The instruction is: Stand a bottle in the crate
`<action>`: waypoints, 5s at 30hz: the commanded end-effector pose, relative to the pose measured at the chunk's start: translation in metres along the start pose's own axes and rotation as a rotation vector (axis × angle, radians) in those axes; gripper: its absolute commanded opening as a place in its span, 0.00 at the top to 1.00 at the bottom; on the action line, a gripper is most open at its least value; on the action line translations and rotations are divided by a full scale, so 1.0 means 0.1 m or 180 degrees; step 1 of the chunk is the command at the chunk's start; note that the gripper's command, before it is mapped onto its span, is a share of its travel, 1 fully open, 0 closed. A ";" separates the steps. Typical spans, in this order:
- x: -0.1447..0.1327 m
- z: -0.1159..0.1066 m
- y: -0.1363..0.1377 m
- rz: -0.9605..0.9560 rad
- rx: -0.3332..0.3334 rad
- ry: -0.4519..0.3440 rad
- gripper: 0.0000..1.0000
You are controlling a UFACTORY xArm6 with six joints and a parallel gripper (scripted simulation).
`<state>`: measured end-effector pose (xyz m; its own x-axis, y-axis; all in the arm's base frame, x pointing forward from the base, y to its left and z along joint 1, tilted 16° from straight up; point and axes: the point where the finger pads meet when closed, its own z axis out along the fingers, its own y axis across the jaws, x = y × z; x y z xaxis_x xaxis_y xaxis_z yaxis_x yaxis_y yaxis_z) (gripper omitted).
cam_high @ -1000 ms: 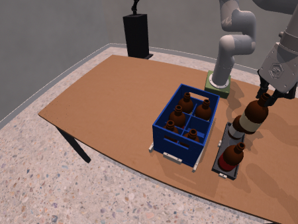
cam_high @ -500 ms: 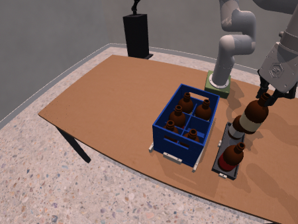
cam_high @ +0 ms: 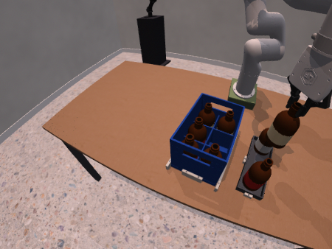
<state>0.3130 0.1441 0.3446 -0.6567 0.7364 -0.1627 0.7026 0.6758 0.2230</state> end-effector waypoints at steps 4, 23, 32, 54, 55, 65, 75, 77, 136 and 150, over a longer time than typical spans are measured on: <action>0.00 -0.07 0.01 0.0001 -0.0013 -0.0004 1.00; 0.00 -0.20 0.01 0.0001 -0.0013 -0.0004 1.00; 0.00 -0.20 0.01 0.0001 -0.0013 -0.0004 1.00; -0.03 -0.20 -0.02 0.0001 -0.0013 -0.0004 1.00; -0.03 -0.20 -0.02 0.0001 -0.0013 -0.0004 1.00; -0.11 -0.20 -0.07 0.0001 -0.0013 -0.0004 1.00; -0.20 -0.20 -0.14 0.0001 -0.0013 -0.0004 1.00; -0.22 -0.20 -0.16 0.0001 -0.0013 -0.0004 1.00; -1.16 -0.19 -0.86 0.0001 -0.0013 -0.0004 1.00; -1.31 -0.19 -0.97 0.0001 -0.0013 -0.0004 1.00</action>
<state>0.3247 -0.0133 0.3612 -0.6566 0.7368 -0.1611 0.7027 0.6753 0.2240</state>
